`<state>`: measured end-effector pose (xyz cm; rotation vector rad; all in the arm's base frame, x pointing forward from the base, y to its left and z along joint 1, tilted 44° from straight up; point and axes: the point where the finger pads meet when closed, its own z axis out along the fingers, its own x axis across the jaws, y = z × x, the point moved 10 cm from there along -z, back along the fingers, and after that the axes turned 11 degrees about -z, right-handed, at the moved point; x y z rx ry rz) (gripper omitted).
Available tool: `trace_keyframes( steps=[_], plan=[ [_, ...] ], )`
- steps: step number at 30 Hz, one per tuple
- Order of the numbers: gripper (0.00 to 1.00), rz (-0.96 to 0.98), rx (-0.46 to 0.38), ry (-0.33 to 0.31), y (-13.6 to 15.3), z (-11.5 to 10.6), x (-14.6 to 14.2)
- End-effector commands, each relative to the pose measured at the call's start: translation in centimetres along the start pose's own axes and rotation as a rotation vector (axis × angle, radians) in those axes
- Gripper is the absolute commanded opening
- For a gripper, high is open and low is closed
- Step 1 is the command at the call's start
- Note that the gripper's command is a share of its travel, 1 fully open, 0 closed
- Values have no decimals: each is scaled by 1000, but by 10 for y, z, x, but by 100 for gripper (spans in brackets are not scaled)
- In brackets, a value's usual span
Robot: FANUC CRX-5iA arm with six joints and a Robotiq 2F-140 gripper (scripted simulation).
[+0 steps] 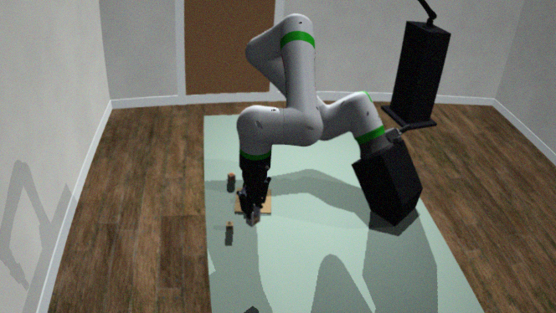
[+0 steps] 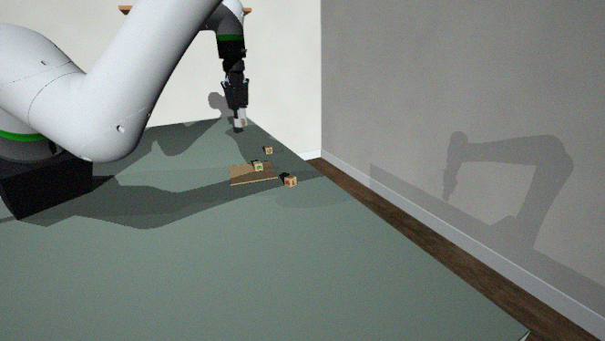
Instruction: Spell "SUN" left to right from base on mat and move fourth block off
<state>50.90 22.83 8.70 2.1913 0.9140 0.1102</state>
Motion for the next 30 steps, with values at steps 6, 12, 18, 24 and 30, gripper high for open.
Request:
trace_keyframes(
  steps=[6, 12, 18, 24, 30],
  plan=[
    [13, 267, 0, 1, 8, -2, -10],
    [13, 388, 0, 1, 12, -2, -14],
    [13, 608, 0, 1, 19, -3, -23],
    [13, 789, 1, 1, 24, -4, -30],
    [13, 965, 1, 1, 30, -5, -36]
  ],
)
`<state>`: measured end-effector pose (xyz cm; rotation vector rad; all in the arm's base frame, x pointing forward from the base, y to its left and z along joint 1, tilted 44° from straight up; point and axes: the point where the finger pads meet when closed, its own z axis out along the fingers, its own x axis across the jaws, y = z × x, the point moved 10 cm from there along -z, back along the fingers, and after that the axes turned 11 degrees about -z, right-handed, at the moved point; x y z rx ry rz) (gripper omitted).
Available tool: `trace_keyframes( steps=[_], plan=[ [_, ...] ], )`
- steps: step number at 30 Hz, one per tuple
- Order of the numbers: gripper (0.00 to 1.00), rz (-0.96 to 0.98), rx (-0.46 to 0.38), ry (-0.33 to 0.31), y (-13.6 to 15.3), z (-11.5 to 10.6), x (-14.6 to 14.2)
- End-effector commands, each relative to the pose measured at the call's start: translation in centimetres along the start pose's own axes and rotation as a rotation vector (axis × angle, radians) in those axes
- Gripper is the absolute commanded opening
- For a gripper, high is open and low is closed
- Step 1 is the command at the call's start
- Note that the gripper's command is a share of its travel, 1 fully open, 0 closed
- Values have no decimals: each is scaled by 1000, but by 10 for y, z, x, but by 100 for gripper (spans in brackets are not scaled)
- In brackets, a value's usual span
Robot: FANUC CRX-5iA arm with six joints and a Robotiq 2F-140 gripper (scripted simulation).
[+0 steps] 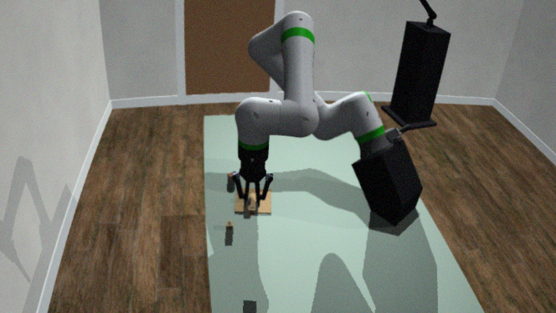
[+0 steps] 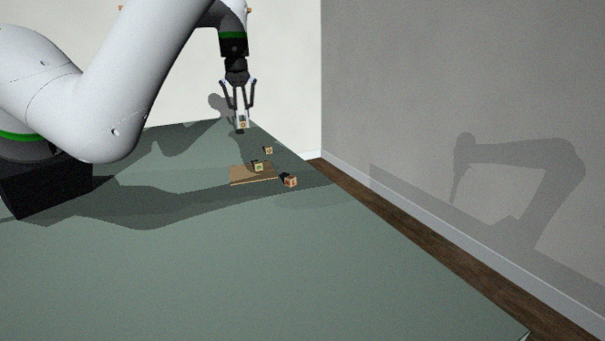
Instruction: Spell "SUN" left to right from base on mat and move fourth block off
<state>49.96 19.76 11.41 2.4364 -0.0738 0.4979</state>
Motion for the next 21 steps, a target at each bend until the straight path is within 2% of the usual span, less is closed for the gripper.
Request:
trace_keyframes(
  steps=[1, 14, 16, 17, 21],
  plan=[
    [13, 139, -1, 8, 6, -1, -1],
    [13, 522, 1, 8, 25, -2, -3],
    [13, 522, 1, 8, 25, -2, -3],
    [13, 608, 1, 8, 29, -2, -4],
    [13, 713, 2, 8, 34, -2, -4]
  ],
)
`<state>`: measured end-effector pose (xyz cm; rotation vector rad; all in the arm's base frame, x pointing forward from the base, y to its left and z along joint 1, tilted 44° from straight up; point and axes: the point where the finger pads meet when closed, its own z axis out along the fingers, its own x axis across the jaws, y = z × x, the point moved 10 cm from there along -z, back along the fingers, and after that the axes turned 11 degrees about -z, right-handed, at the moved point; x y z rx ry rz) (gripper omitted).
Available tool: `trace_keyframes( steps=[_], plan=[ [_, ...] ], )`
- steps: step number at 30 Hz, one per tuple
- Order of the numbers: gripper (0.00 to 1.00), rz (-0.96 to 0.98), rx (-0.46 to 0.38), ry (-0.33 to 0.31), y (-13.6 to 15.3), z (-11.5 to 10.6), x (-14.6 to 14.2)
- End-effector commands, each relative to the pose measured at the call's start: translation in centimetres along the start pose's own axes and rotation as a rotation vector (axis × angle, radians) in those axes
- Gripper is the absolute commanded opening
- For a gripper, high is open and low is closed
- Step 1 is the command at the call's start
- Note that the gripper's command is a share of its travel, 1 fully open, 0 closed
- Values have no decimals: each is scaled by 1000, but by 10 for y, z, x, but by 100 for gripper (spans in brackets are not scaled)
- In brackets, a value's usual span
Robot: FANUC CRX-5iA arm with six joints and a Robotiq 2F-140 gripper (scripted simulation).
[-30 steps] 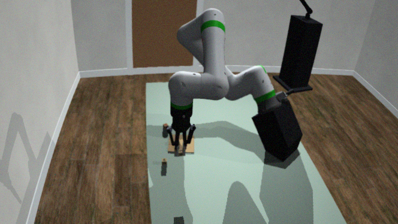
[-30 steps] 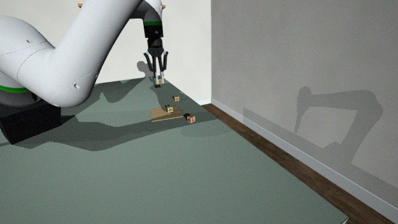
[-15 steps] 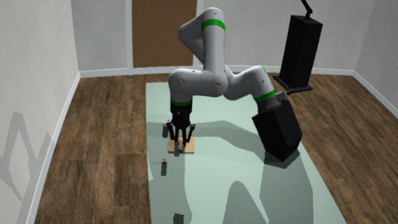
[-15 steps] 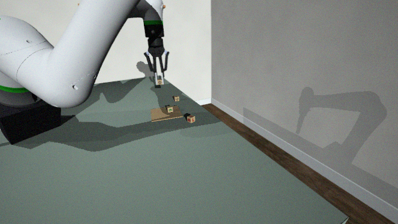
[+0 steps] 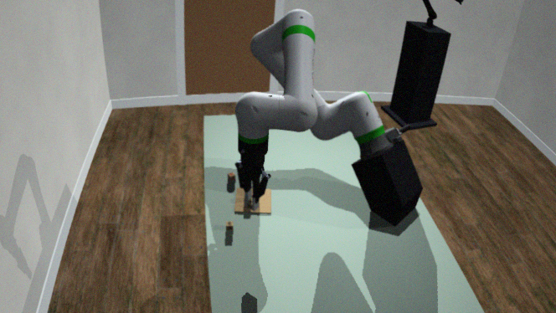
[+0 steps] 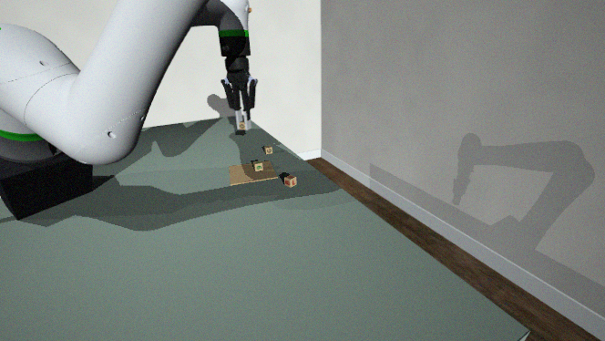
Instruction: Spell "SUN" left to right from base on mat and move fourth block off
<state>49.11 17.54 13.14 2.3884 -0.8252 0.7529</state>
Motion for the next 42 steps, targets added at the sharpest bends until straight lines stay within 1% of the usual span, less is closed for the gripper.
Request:
trace_keyframes(
  steps=[1, 10, 12, 13, 27, 29, 30, 42],
  plan=[
    [13, 139, 4, 7, 6, -1, 2],
    [13, 408, 4, 7, 17, -1, 8],
    [13, 408, 4, 7, 17, -1, 8],
    [13, 496, 5, 7, 21, -1, 9],
    [13, 900, 6, 6, 39, -1, 17],
    [13, 900, 6, 6, 39, -1, 17],
    [13, 987, 6, 6, 43, -1, 18],
    [13, 1332, 8, 5, 58, -1, 24]
  ],
)
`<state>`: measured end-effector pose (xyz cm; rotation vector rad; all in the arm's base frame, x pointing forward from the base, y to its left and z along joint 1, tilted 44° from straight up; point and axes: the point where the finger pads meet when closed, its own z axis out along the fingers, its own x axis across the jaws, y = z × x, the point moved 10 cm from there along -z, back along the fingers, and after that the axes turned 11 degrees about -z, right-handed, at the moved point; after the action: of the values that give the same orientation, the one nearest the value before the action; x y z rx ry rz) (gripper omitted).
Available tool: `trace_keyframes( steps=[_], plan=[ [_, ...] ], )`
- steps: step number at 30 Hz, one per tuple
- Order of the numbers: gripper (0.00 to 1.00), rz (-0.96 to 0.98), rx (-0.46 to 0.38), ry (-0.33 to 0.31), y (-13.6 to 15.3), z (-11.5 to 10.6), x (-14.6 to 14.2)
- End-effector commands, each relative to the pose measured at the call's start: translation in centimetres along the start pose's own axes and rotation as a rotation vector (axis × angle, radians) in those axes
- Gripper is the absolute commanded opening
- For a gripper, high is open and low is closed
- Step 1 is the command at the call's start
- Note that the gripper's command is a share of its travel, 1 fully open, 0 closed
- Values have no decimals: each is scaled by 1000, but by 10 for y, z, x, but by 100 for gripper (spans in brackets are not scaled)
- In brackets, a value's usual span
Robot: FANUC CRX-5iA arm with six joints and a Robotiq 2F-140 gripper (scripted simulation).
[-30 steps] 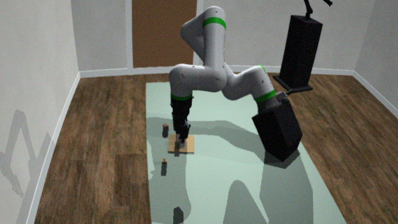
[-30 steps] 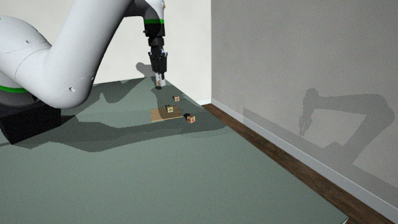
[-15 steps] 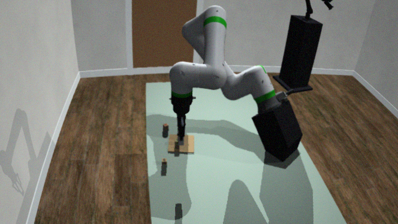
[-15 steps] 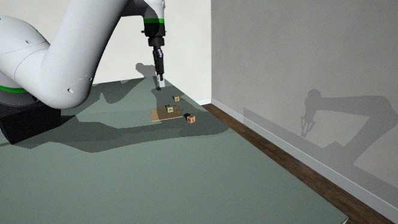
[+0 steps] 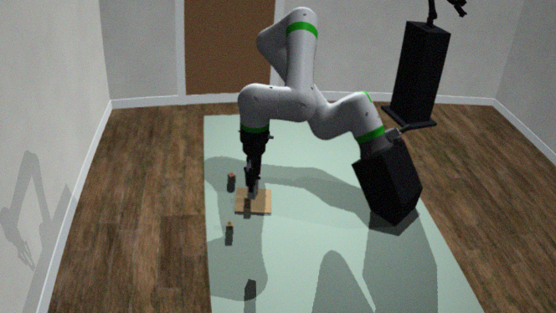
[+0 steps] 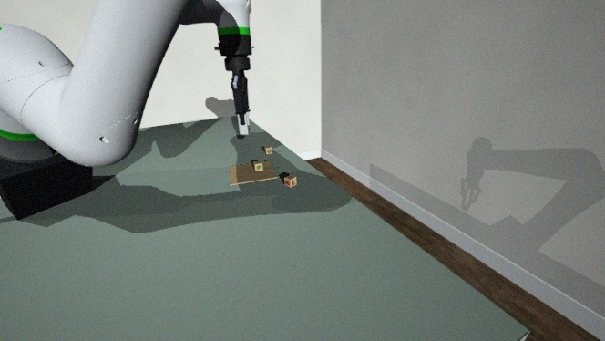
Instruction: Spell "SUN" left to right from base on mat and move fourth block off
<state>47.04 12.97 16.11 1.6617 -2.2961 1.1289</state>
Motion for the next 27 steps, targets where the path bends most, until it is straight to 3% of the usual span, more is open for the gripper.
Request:
trace_keyframes(
  steps=[1, 27],
  plan=[
    [13, 139, 8, 0, 1, 0, 6],
    [13, 881, 9, -3, 3, 1, 40]
  ],
)
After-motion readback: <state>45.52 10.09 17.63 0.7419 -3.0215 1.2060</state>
